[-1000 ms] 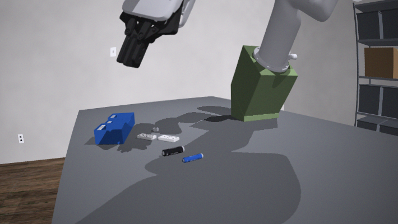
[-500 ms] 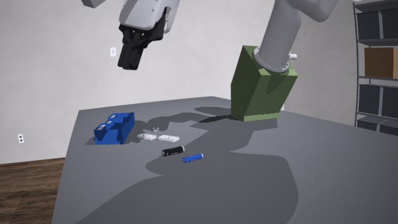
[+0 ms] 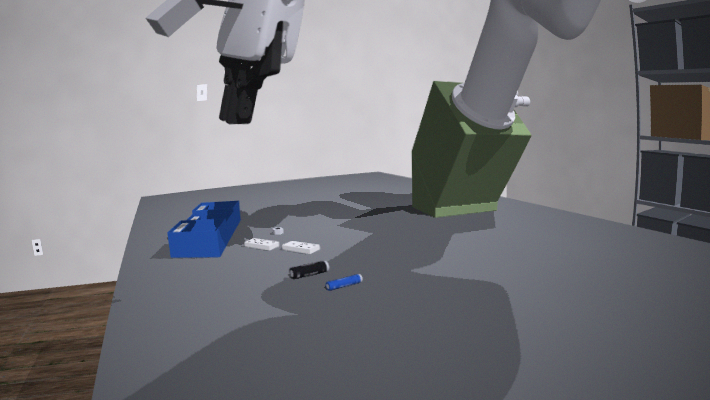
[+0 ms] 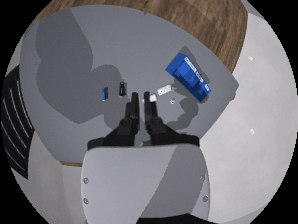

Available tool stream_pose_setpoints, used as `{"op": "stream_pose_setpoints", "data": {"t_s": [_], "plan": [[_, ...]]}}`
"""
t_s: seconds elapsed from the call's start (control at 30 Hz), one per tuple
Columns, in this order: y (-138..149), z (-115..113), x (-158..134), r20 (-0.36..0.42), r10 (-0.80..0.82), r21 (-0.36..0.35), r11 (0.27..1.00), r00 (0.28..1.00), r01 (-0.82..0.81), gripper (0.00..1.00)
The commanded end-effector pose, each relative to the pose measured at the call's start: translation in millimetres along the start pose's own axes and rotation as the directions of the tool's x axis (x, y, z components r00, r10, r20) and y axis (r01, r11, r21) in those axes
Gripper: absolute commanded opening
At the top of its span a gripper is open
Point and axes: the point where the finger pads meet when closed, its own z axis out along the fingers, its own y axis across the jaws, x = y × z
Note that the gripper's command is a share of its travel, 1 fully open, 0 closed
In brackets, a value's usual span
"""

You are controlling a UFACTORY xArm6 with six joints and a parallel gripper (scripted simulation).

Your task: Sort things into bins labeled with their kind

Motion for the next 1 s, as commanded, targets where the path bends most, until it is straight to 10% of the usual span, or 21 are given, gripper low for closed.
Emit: {"op": "stream_pose_setpoints", "data": {"t_s": [0.0, 0.97], "plan": [[14.7, 2.0, -12.3, 0.03, 0.052, 0.031, 0.998, 0.998, -0.053, 0.07], [80.2, 3.8, -111.3, 0.152, 0.343, 0.238, 0.898, 0.927, -0.371, 0.07]]}}
